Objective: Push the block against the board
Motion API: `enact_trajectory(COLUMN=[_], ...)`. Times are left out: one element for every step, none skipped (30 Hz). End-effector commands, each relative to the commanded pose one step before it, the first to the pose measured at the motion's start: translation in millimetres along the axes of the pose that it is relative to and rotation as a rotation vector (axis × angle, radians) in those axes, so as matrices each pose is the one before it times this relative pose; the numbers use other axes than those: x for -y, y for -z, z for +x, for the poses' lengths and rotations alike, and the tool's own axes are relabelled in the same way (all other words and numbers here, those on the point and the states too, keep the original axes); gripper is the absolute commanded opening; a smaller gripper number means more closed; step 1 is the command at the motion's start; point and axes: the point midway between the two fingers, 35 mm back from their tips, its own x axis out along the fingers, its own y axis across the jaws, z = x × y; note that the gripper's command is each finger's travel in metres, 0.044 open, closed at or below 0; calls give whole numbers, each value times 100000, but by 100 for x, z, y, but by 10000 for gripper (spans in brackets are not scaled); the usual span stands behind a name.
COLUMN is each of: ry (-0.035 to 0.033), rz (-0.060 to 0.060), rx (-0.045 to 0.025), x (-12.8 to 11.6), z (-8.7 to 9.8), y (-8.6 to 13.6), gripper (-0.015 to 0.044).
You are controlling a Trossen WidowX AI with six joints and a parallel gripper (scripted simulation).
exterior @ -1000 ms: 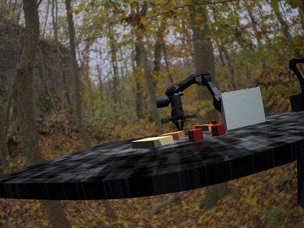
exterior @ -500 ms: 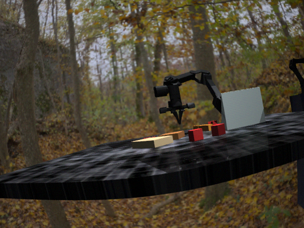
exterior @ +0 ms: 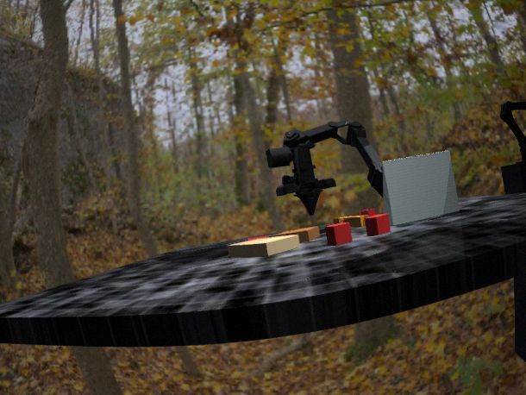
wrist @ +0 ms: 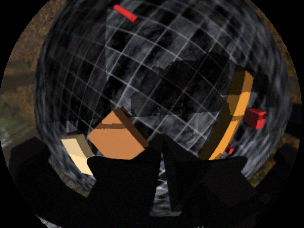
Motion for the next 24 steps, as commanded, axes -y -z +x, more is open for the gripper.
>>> enact_trajectory(ry=[-48,-6,-6,-6,-6,-6,-6,-6,-6,-6,-5,-5,-5,-5,-5,-5,-5,-5,-5,-4,-4,-4,-4,-4], rz=[-10971,-3455,-3455,-3455,-3455,-3455,-3455,-3455,-3454,-3455,-3455,-3455,-3455,-3455,-3455,-3455,-3455,-3455,-3454,-3455,-3455,-3455,-3455,-3455], rx=[-527,-4,-4,-4,-4,-3,-3,-3,-3,-2,-2,-2,-2,-1,-1,-1,-1,-1,-1,0,0,0,0,0], x=[-60,-19,-21,-22,-23,-24,-25,-27,-28,-29,-30,-31,-32,-33,-34,-35,-36,-36,-37,-38,-39,-39,-40,-40], z=[37,0,0,0,0,0,0,0,0,0,0,0,0,0,0,0,0,0,0,0,0,0,0,0], y=[231,40,39,39,38,37,36,36,35,34,33,32,31,30,28,27,26,25,24,23,21,20,19,17], gripper=[0,0,0,0,0,0,0,0,0,0,0,0,0,0,0,0,0,0,0,0,0,0,0,0])
